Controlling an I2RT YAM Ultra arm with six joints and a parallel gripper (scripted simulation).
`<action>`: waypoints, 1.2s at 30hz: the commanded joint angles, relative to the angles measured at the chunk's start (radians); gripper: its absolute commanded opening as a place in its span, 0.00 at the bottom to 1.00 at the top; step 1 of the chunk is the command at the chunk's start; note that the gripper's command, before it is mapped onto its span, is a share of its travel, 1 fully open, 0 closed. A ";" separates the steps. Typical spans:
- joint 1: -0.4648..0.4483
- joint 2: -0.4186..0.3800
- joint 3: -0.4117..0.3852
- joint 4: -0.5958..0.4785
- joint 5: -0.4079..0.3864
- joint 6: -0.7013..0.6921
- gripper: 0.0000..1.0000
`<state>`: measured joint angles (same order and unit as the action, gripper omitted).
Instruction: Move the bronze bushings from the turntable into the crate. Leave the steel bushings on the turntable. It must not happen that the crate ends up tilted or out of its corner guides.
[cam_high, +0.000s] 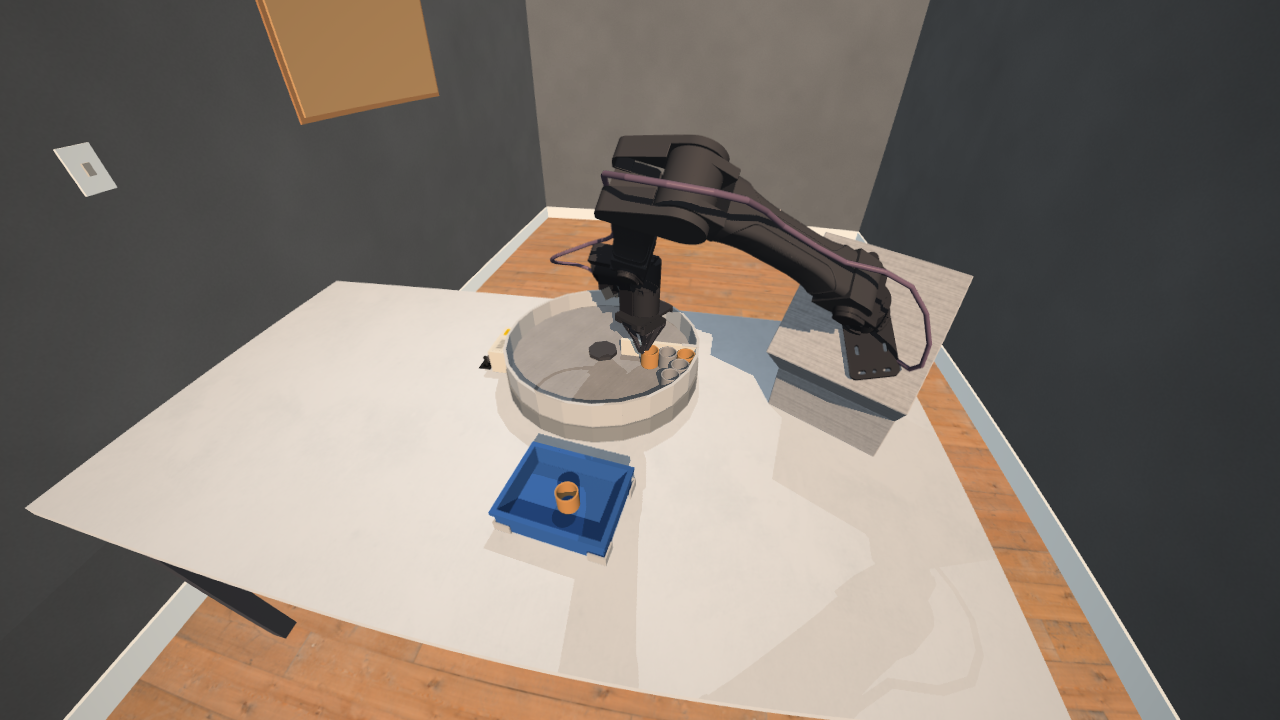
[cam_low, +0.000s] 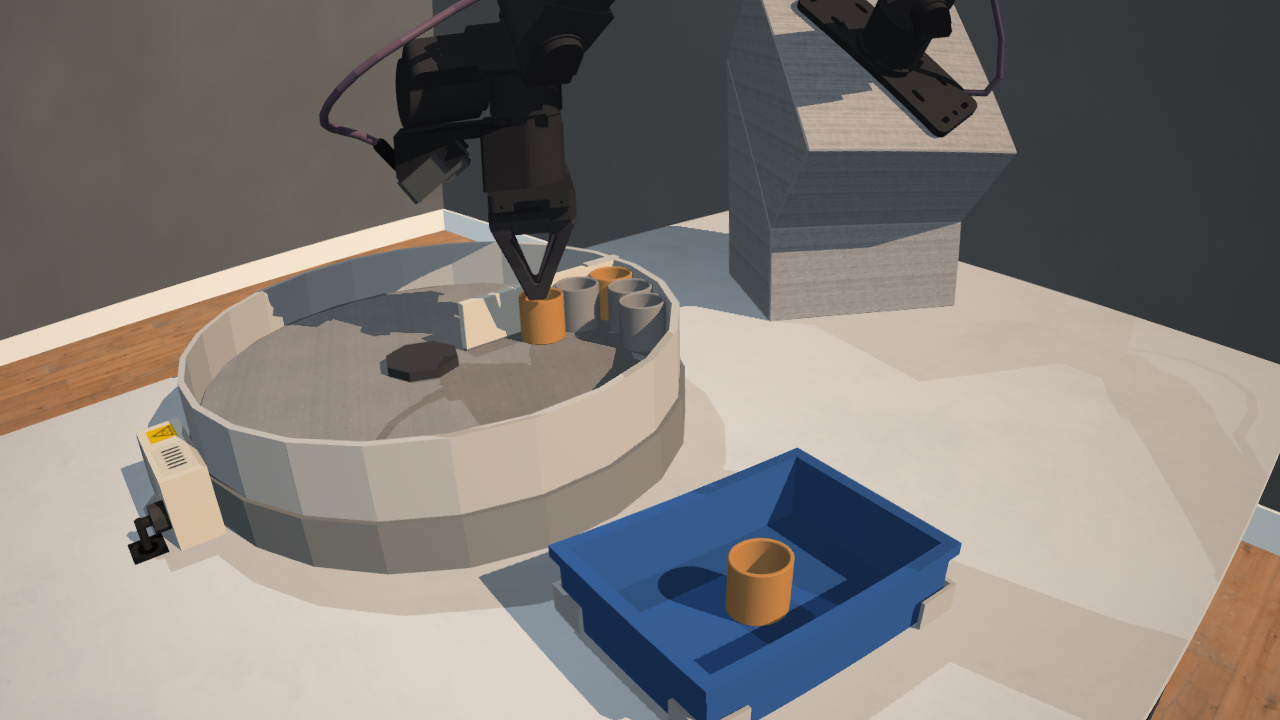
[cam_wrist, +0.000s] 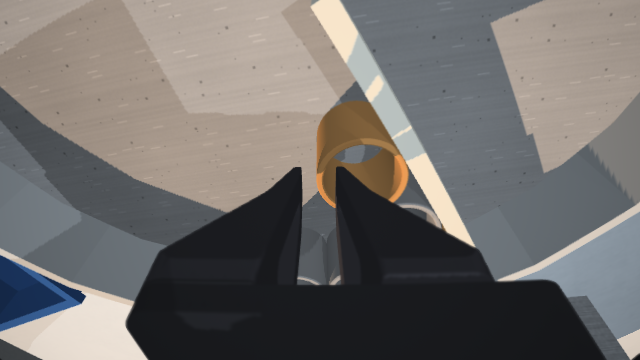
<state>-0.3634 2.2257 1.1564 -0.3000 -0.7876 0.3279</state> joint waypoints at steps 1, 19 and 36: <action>-0.024 0.003 0.027 -0.016 0.005 -0.007 0.15; -0.024 0.003 0.027 -0.016 0.005 -0.007 0.15; -0.025 0.003 -0.025 0.017 0.003 -0.012 0.15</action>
<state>-0.3634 2.2257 1.1568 -0.2996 -0.7876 0.3260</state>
